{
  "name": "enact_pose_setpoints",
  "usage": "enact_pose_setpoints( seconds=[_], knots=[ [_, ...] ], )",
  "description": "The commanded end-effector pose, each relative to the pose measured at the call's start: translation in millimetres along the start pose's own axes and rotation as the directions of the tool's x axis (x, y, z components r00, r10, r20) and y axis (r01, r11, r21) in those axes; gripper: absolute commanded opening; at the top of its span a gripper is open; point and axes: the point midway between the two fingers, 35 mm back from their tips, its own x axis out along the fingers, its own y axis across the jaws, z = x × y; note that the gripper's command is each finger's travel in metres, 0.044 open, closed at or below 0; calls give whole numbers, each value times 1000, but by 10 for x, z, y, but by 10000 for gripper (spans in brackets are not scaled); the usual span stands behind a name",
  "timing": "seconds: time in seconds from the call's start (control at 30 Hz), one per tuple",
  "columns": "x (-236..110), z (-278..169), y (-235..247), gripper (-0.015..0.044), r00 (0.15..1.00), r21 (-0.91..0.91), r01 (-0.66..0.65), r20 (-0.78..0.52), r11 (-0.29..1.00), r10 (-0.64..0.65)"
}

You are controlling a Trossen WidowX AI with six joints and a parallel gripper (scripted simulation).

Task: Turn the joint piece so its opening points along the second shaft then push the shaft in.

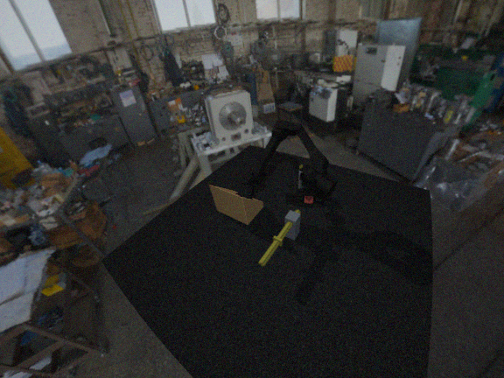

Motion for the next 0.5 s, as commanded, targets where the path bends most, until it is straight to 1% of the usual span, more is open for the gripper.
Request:
enact_pose_setpoints(
  seconds=[0.0,0.47],
  knots=[
    [18,-9,16,0,999,33,6,42,999,-7],
    [25,-12,21,0,998,48,11,68,999,-15]
  ],
)
